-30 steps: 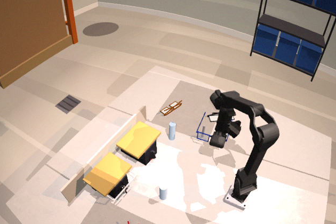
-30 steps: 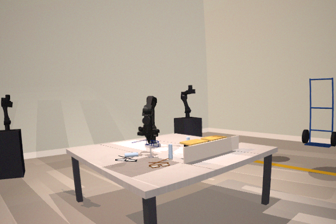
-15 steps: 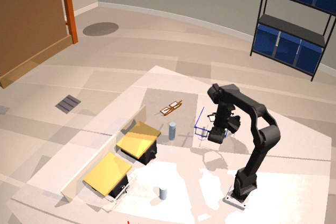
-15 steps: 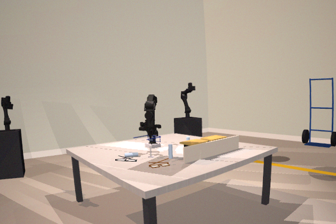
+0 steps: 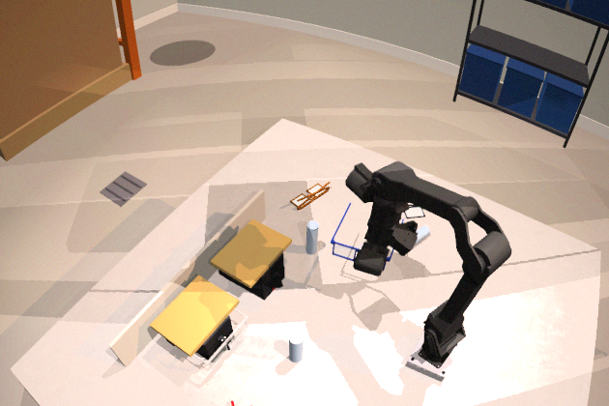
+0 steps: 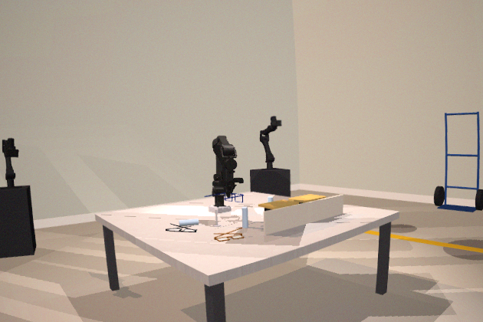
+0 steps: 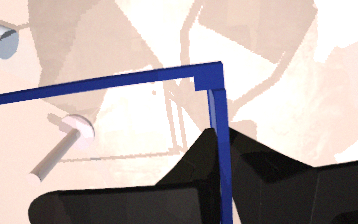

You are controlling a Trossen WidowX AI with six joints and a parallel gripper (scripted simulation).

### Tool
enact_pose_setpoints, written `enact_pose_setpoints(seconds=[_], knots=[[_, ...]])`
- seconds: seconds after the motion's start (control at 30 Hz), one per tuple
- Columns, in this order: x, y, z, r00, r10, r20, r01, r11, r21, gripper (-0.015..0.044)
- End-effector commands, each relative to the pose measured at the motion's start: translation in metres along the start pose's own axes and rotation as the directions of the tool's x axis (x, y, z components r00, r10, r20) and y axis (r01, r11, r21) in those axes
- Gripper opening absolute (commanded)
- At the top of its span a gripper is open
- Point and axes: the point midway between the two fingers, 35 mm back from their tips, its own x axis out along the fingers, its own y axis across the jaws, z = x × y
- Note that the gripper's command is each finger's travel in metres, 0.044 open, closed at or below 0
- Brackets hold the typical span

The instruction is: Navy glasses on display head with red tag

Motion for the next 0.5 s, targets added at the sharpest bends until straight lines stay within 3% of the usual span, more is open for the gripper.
enact_pose_setpoints(seconds=[0.0, 0.47], knots=[[0.001, -0.021, -0.005, 1.0, -0.009, 0.004, 0.009, 1.0, 0.002, 0.0], [0.003, -0.049, -0.013, 1.0, -0.012, 0.003, 0.012, 1.0, 0.002, 0.0]])
